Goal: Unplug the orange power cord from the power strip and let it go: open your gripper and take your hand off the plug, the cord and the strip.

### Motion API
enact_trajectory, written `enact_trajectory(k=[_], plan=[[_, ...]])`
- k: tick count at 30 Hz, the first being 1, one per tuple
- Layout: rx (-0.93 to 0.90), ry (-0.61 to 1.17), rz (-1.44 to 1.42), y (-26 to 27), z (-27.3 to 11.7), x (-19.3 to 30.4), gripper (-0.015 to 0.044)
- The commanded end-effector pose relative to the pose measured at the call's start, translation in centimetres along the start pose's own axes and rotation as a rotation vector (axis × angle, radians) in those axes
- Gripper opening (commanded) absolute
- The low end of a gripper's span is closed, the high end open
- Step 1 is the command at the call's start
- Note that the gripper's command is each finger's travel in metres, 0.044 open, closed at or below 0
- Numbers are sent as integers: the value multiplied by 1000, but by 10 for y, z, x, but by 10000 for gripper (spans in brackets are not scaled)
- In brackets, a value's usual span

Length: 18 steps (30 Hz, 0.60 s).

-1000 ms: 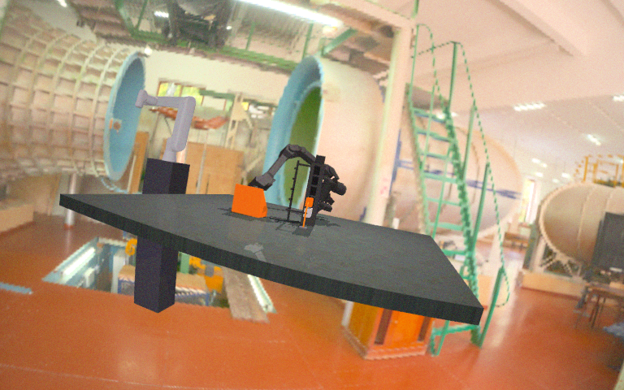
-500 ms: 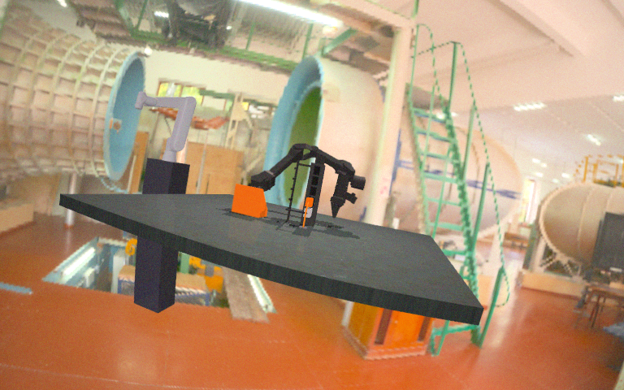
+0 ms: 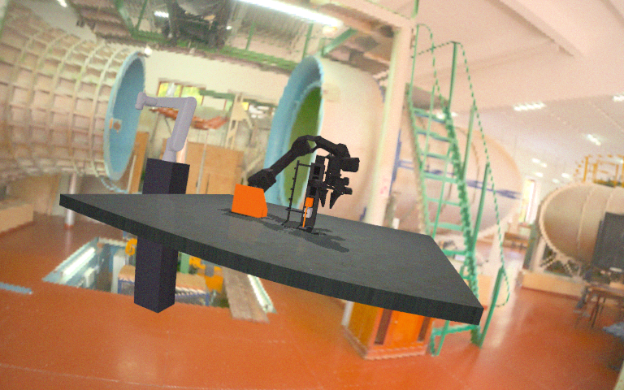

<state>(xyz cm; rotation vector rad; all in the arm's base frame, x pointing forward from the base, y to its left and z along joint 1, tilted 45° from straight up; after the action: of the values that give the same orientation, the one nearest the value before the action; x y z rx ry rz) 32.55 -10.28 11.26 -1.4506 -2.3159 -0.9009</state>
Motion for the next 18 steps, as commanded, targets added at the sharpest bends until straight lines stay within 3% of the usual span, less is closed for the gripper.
enact_trajectory(k=[1, 4, 18], plan=[[2, 50, 404, -64, -15, -27, 160], [-4, 88, 595, -94, -22, -34, 160], [-4, 90, 603, -93, -22, -33, 160]])
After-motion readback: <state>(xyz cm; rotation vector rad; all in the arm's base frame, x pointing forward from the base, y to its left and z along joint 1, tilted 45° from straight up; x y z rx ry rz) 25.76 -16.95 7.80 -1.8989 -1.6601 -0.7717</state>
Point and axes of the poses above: the point midway between the two fingers, 35 mm back from their tips, its own z axis out along the fingers, its own y axis across the jaws, x = y × z, the point moved 7 cm from there along -z, back along the fingers, and after that the axes turned 10 degrees about z, right-handed, at the moved point
